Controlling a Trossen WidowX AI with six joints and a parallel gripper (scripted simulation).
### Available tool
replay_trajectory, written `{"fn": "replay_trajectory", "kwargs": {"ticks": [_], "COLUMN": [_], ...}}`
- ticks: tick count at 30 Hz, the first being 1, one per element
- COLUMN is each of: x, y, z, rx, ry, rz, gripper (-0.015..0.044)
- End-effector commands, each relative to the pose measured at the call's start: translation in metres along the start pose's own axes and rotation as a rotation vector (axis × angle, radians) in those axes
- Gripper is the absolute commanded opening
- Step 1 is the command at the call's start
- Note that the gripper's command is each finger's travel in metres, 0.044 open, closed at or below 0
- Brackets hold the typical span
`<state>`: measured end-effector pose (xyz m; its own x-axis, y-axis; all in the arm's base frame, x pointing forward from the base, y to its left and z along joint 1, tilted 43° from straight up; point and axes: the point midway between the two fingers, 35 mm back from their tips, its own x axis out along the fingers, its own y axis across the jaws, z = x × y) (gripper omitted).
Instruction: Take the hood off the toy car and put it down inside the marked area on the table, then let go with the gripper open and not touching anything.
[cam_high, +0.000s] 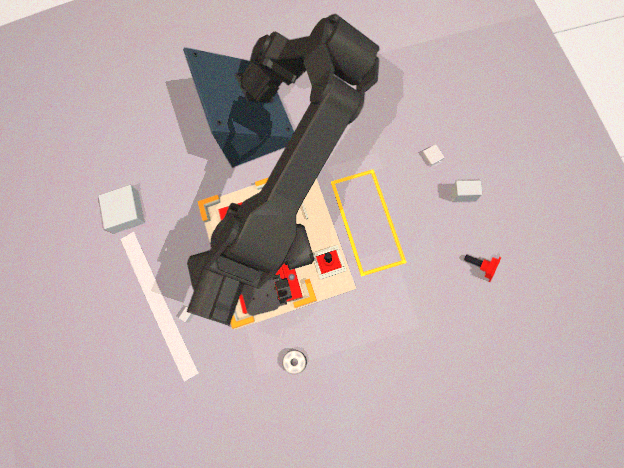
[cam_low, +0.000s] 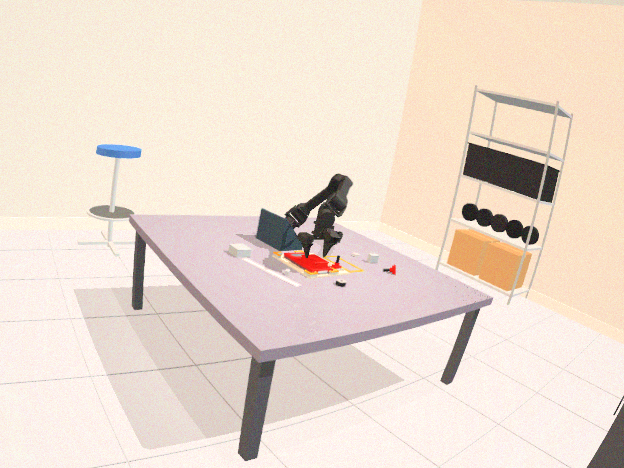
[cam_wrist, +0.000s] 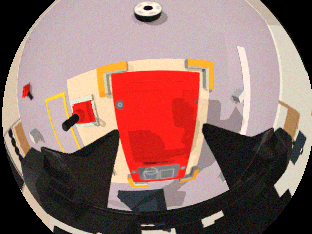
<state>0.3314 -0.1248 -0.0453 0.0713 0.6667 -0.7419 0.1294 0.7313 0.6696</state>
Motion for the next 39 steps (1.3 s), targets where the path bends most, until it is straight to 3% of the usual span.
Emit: {"fn": "replay_trajectory", "kwargs": {"ticks": [1,39], "x": [0.002,0.02], "y": [0.001,0.001], "z": [-0.001,-0.001], "rx": [0.004,0.004], "ry": [-0.002,-0.002], "rz": [0.005,0.006], "gripper": [0.044,0.044]}}
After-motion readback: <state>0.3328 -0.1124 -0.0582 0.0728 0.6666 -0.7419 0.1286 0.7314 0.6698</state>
